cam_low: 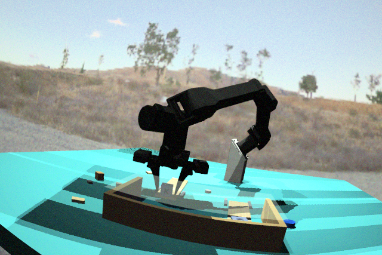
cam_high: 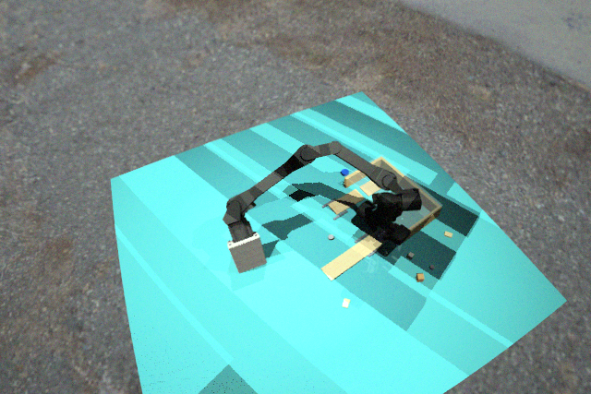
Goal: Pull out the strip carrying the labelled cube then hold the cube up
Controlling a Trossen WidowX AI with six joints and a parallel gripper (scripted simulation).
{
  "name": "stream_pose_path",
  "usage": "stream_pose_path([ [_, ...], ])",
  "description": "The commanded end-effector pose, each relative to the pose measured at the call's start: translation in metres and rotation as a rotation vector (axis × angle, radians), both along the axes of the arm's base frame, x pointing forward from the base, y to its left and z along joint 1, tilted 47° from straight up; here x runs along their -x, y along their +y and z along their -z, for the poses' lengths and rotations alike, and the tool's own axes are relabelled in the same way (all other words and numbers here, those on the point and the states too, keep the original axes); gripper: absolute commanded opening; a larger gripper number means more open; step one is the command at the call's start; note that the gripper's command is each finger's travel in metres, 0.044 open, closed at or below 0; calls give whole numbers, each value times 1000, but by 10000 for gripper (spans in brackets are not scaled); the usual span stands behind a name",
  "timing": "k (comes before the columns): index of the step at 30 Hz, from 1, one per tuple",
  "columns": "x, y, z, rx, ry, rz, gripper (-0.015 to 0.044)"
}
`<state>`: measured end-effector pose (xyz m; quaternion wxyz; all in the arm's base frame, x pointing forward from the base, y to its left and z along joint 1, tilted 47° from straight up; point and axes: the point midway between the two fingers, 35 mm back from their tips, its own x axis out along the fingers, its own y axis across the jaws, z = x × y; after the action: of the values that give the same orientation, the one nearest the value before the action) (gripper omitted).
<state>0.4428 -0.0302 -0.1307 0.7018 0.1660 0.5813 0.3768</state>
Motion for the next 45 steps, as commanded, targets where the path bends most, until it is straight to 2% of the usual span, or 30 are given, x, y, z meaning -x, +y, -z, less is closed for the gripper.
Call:
stream_pose_path([
  [1, 0, 0, 0, 0, 0, 0, 145],
  [7, 0, 0, 0, 0, 0, 0, 105],
  [11, 2, -1, -1, 0, 0, 0, 0],
  [30, 58, -20, -37, -4, 9, 5, 0],
  [45, 95, -15, -44, -4, 11, 5, 0],
])
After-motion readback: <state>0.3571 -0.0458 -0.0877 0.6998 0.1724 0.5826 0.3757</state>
